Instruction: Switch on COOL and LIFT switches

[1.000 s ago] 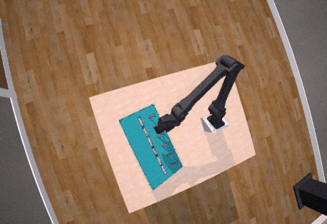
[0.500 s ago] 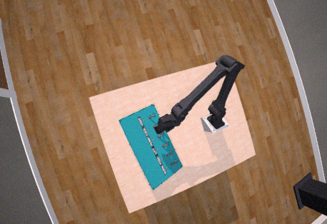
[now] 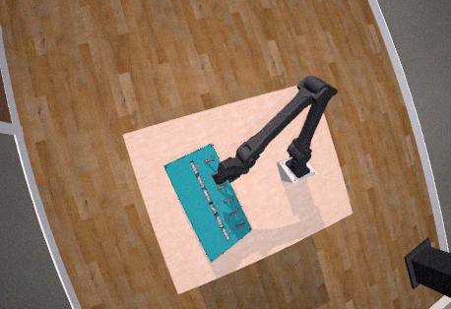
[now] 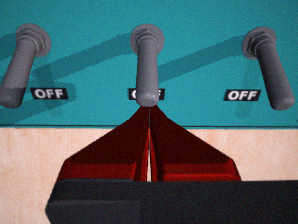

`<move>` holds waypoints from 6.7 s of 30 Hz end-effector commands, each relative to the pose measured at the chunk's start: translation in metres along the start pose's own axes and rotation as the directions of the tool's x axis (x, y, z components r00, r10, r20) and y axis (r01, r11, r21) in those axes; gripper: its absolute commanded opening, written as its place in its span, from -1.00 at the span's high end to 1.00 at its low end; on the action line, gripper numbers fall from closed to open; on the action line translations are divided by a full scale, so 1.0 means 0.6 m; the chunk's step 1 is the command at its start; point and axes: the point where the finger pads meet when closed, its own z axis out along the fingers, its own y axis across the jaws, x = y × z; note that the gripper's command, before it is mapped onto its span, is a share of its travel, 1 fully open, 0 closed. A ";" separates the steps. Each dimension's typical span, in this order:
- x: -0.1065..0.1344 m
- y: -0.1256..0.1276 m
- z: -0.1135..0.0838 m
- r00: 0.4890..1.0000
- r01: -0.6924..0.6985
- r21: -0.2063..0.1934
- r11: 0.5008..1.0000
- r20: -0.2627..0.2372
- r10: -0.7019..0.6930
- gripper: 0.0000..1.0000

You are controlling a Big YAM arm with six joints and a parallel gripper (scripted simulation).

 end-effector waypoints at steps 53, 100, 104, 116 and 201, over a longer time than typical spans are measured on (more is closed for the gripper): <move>-0.106 -0.008 -0.020 0.994 -0.050 -0.008 0.999 0.096 0.051 1.00; -0.064 -0.028 -0.020 0.994 -0.059 0.002 0.998 0.093 0.059 1.00; -0.055 -0.015 -0.023 0.996 -0.040 -0.006 0.999 0.079 0.041 1.00; -0.063 -0.019 -0.147 0.994 -0.055 -0.009 0.998 0.099 0.055 1.00; 0.032 0.239 -0.173 0.999 -0.024 -0.012 1.000 0.042 0.024 1.00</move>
